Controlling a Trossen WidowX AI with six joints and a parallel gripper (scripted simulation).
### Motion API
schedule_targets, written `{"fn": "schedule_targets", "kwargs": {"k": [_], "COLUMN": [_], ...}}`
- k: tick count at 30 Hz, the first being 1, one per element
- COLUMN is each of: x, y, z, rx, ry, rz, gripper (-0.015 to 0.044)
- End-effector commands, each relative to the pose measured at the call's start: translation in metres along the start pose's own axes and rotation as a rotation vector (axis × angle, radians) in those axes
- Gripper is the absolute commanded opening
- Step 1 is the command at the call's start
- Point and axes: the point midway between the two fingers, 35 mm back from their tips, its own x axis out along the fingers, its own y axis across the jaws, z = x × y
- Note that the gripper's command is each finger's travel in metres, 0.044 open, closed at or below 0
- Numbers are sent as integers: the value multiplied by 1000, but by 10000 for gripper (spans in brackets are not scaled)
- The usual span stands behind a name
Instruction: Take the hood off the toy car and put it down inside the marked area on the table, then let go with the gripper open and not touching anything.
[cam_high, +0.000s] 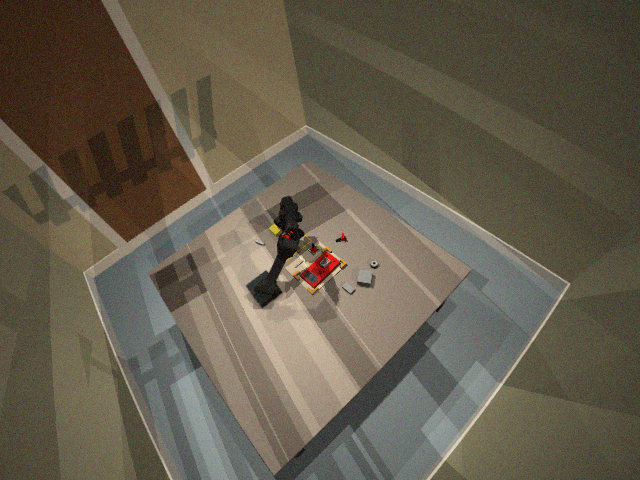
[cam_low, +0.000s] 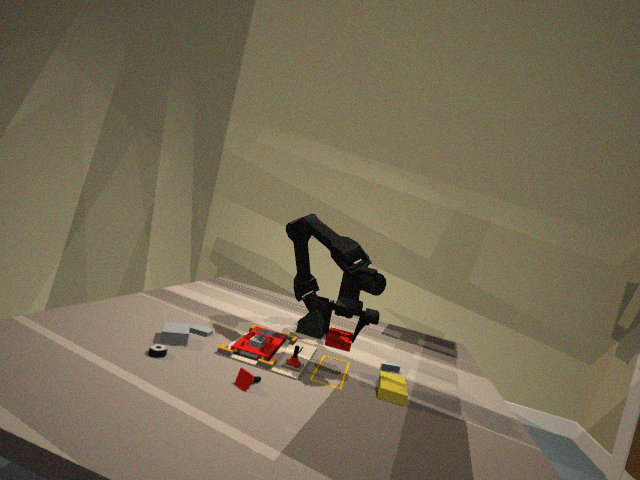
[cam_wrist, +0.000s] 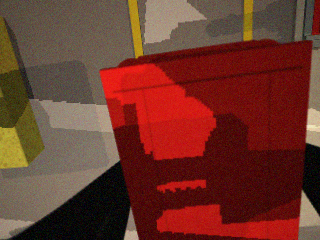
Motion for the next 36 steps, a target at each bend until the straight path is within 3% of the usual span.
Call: {"fn": "schedule_targets", "kwargs": {"k": [1, 36], "x": [4, 31], "y": [-1, -1], "z": [-1, 0], "rx": [-7, -7], "ry": [-2, -2], "rz": [-7, -7], "gripper": [0, 0]}}
